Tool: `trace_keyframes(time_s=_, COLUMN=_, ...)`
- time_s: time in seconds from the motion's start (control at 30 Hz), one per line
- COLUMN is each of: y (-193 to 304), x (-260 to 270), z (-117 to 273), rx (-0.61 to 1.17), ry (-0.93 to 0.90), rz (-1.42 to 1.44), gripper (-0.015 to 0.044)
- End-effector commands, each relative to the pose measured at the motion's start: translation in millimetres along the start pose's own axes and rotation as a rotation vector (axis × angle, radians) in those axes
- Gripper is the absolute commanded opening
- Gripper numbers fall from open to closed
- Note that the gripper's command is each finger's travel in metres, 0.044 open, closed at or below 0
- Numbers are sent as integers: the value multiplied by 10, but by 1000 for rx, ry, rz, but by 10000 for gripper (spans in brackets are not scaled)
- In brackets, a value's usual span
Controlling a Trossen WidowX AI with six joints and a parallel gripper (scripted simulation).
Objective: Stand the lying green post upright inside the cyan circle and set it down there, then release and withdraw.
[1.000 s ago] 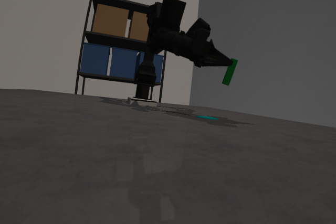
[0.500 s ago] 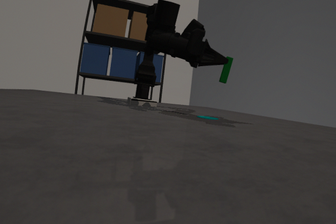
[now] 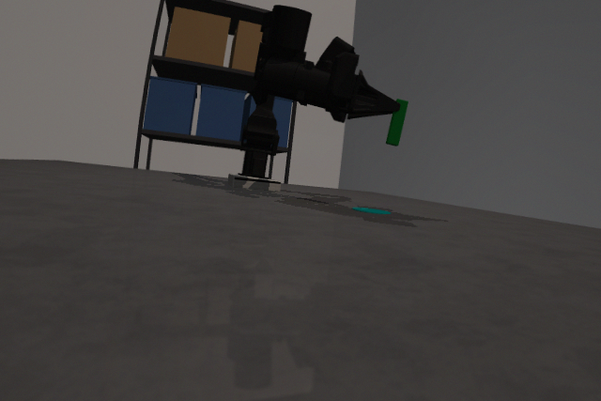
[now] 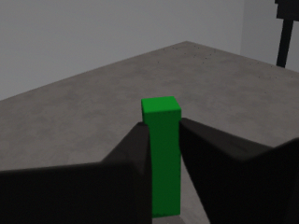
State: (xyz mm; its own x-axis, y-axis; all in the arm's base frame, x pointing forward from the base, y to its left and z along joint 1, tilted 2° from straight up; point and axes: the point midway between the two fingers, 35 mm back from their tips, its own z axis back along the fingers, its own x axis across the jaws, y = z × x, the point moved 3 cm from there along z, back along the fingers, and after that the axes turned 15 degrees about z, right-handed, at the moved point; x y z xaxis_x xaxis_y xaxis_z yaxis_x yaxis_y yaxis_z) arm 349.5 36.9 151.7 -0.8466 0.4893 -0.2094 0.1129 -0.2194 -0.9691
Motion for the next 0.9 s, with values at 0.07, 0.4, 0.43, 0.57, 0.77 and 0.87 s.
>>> trace_keyframes(time_s=0.07, y=-31, x=61, z=56, rx=-28, ry=-11, rz=17, gripper=23)
trace_keyframes(time_s=0.4, y=-40, x=148, z=130, rx=-62, ry=-28, rz=38, gripper=23)
trace_keyframes(time_s=0.43, y=-41, x=158, z=137, rx=-65, ry=-30, rz=40, gripper=23)
trace_keyframes(time_s=0.57, y=-44, x=195, z=167, rx=-77, ry=-37, rz=49, gripper=23)
trace_keyframes(time_s=0.77, y=-49, x=252, z=210, rx=-94, ry=-49, rz=63, gripper=23)
trace_keyframes(time_s=0.87, y=-49, x=259, z=215, rx=-96, ry=-50, rz=64, gripper=23)
